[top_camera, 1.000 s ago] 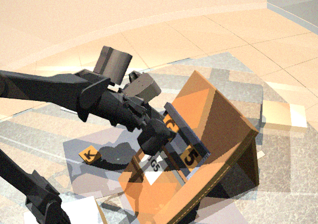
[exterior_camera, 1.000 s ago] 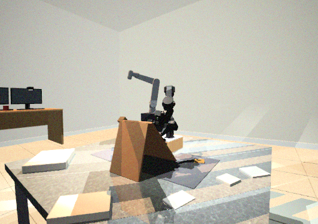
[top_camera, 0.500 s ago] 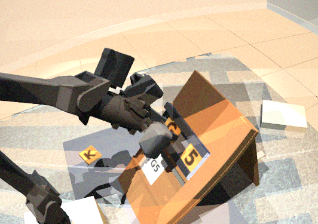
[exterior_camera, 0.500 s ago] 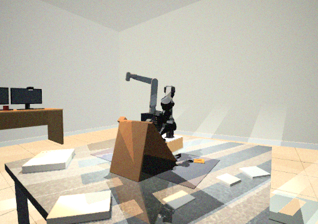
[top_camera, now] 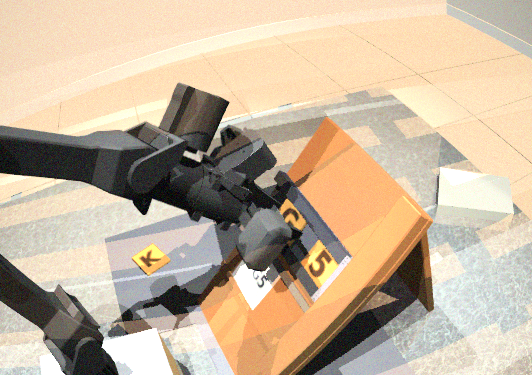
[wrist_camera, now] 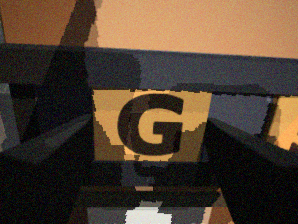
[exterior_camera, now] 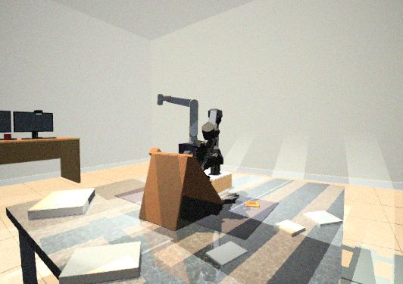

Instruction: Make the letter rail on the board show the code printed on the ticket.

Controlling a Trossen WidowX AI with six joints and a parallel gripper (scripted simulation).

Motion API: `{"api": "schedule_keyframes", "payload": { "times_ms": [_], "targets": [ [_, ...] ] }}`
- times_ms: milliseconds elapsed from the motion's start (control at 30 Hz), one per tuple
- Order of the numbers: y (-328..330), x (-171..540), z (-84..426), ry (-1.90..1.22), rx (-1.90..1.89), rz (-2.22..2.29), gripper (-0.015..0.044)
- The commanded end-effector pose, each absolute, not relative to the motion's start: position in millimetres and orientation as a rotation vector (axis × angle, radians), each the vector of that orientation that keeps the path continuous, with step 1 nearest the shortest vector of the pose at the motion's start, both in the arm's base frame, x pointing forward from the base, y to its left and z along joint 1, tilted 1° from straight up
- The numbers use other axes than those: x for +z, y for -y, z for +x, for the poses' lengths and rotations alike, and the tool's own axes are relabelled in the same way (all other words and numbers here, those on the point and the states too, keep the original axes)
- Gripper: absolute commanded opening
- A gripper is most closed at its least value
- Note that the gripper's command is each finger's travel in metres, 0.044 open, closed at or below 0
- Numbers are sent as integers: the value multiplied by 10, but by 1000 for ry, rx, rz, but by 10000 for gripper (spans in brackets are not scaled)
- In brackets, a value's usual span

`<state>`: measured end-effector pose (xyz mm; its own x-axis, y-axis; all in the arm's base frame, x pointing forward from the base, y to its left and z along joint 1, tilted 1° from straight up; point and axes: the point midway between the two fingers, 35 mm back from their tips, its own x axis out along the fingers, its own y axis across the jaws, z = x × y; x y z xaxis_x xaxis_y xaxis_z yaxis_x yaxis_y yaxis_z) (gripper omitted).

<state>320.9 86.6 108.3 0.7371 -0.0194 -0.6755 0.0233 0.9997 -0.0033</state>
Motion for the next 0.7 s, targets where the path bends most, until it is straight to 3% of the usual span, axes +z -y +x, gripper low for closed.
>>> {"api": "schedule_keyframes", "payload": {
  "times_ms": [0, 667],
  "targets": [
    [-845, 1087, 3213, -740, -20, 6, 0],
    [-732, 1088, 3211, -740, -20, 5, 0]
  ]
}}
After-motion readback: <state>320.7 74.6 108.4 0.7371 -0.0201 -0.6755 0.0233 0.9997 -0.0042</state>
